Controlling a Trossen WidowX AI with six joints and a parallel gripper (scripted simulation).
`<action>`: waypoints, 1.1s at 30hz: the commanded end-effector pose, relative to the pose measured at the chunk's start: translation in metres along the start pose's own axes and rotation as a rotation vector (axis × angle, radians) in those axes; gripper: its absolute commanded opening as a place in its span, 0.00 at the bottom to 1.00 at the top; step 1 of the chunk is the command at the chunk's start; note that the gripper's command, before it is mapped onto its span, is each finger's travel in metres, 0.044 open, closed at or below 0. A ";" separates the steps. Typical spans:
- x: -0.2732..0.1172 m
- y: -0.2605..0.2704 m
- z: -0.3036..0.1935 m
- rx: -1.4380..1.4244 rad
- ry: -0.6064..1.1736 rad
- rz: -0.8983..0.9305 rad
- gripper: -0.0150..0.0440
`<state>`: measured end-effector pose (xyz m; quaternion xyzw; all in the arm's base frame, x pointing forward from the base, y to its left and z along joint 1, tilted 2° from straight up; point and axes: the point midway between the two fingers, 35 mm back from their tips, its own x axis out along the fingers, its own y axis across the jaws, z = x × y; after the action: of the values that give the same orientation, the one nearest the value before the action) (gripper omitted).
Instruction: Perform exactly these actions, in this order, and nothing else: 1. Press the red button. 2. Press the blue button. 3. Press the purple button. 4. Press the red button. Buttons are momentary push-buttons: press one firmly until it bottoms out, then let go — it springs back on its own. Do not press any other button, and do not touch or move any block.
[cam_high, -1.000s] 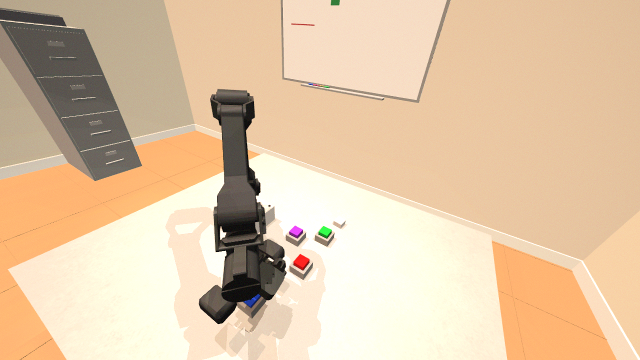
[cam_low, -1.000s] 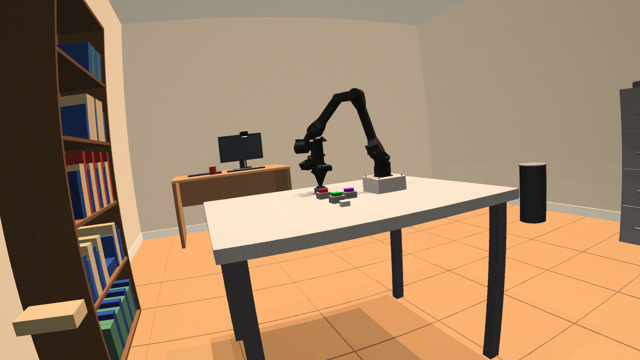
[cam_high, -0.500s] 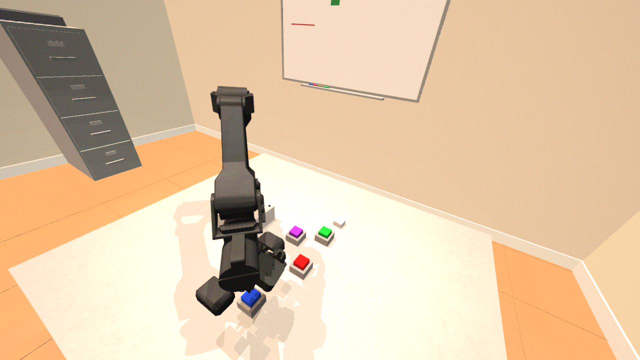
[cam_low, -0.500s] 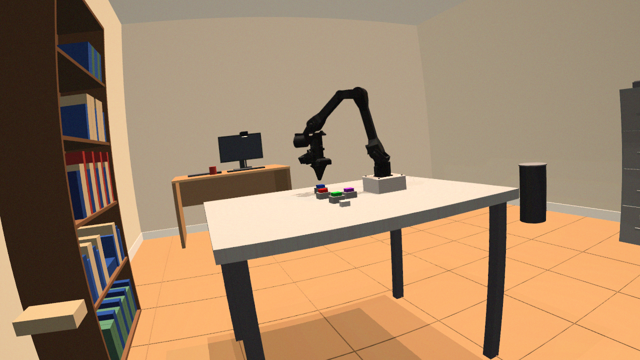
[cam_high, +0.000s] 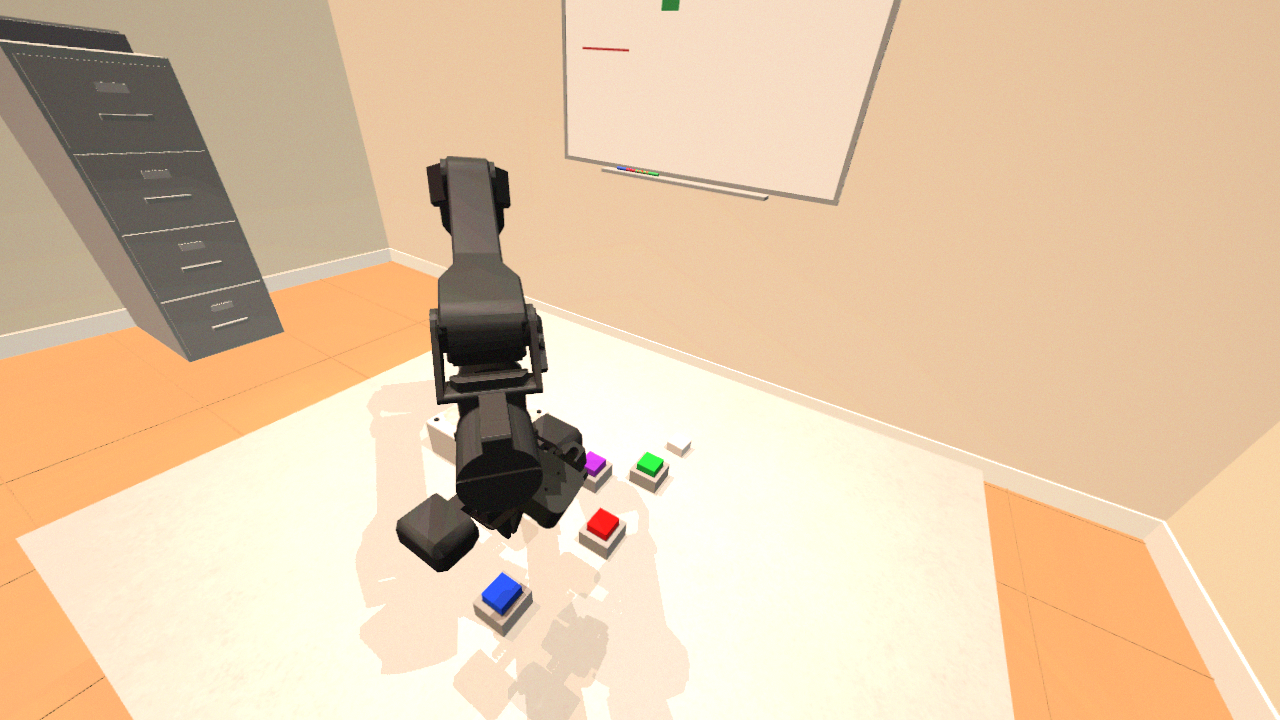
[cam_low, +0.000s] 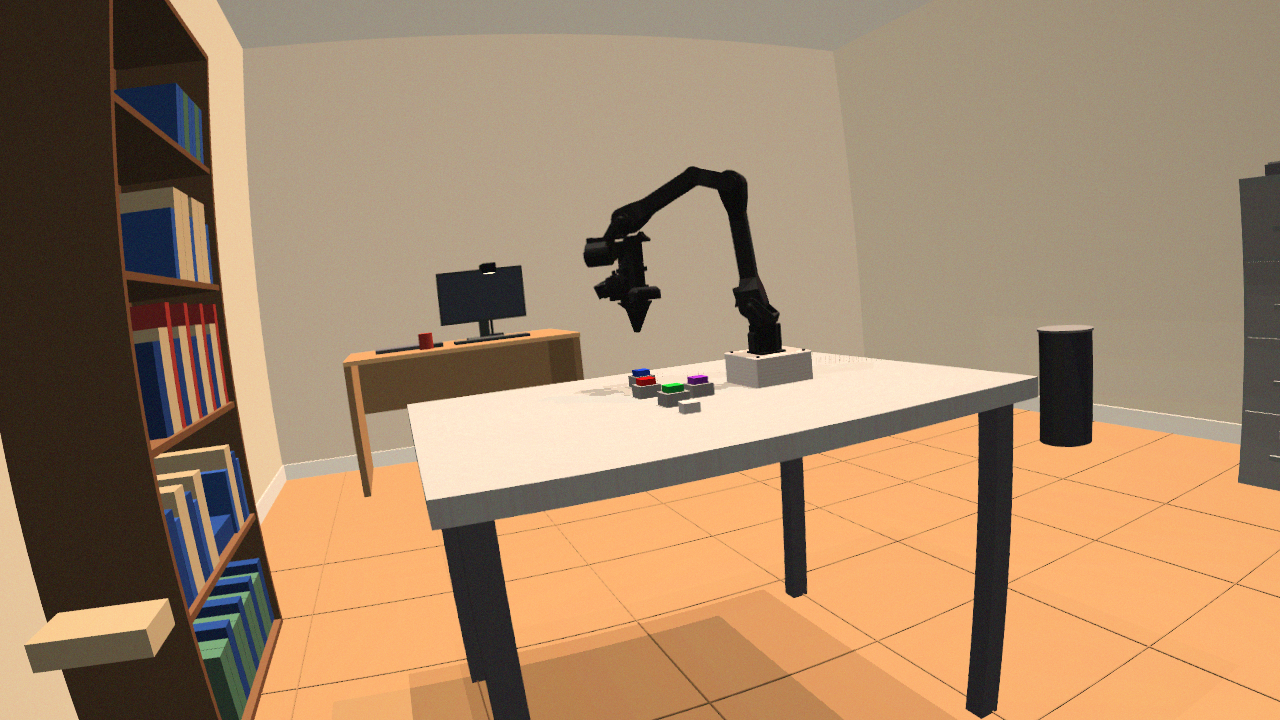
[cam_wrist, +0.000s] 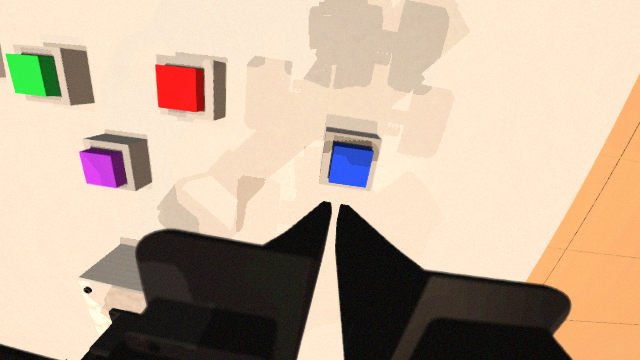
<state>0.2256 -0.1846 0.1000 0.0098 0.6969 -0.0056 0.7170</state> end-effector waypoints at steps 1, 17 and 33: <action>-0.004 0.051 0.008 -0.019 0.004 0.009 0.29; -0.002 0.212 -0.046 -0.019 0.006 0.024 0.29; 0.064 0.213 -0.046 -0.019 0.006 0.024 0.29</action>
<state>0.1866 0.0298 0.0419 0.0108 0.6987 0.0109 0.7153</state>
